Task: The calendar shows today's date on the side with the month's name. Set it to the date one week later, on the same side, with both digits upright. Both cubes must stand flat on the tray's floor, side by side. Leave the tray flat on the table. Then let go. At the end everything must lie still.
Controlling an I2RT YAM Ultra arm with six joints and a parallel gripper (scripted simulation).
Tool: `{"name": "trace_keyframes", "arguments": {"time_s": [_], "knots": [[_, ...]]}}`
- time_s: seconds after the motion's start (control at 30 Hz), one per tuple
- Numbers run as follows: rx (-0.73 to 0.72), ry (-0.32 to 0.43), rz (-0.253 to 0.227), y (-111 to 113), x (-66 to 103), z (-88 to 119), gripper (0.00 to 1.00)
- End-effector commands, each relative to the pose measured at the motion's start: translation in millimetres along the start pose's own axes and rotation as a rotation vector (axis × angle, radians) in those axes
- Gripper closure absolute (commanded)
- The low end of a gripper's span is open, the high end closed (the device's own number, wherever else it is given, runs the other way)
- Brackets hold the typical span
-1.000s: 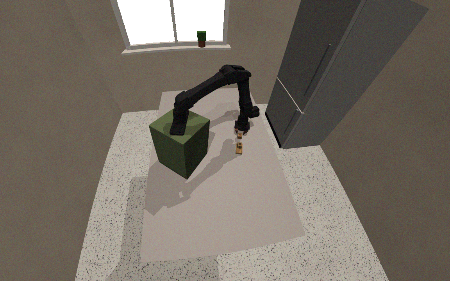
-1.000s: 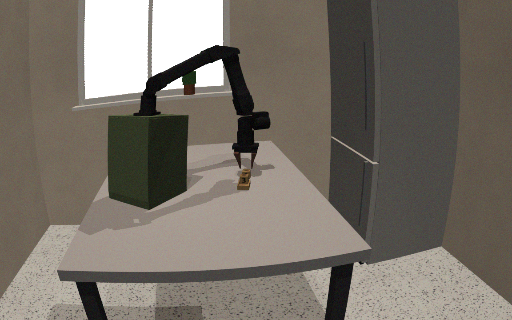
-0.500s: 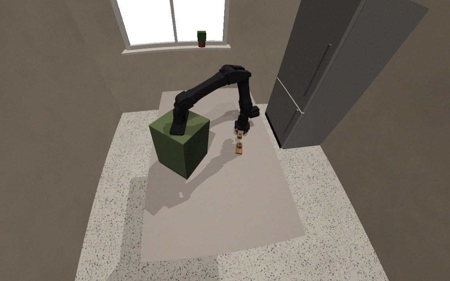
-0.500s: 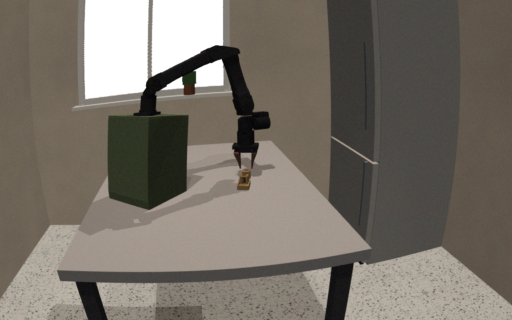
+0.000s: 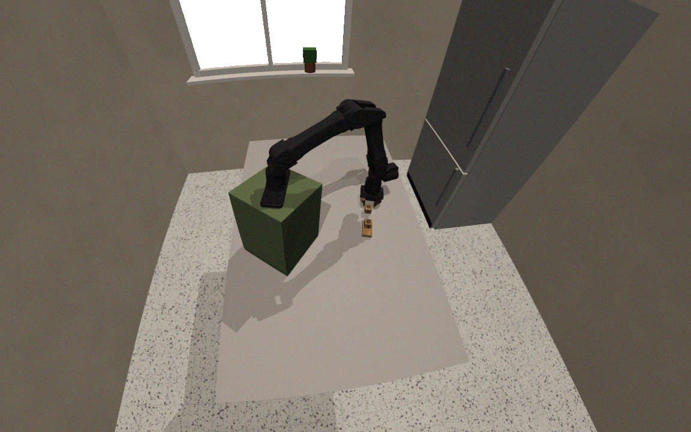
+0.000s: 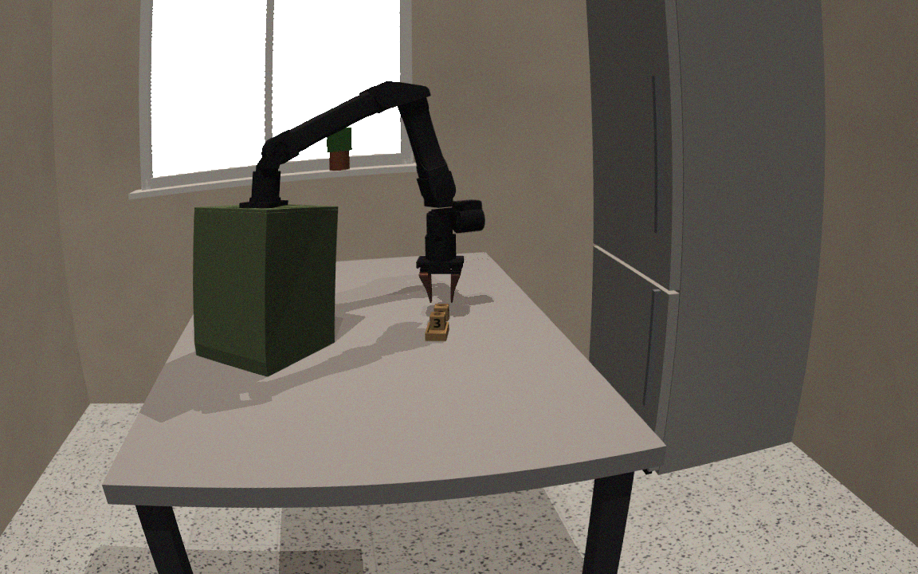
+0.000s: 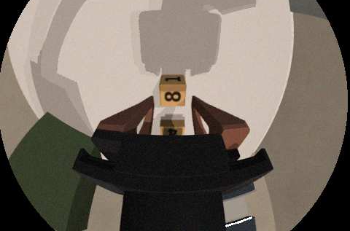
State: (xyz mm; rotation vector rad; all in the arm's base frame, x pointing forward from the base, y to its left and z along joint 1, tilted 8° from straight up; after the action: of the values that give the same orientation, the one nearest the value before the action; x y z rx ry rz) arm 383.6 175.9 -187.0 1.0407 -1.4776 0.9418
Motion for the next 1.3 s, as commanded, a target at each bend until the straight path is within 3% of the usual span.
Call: {"name": "trace_keyframes", "arguments": {"time_s": [0.0,0.83,1.27], "knots": [[0.000,-0.008,0.009,-3.4,3.4,-3.1,0.53],[0.000,-0.008,0.009,-3.4,2.4,-3.1,0.53],[0.000,-0.008,0.009,-3.5,-17.0,-3.2,0.53]]}}
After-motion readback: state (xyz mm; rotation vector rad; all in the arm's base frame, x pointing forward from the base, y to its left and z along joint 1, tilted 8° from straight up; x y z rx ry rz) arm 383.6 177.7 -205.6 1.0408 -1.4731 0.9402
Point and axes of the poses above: the point where the finger pads meet when closed, its own x axis back along the fingers, its own y axis across the jaws, z = x × y, the point moved 2 cm from there along x, back along the fingers, and after that the axes turned 12 degrees about -x, right-handed, at the moved point
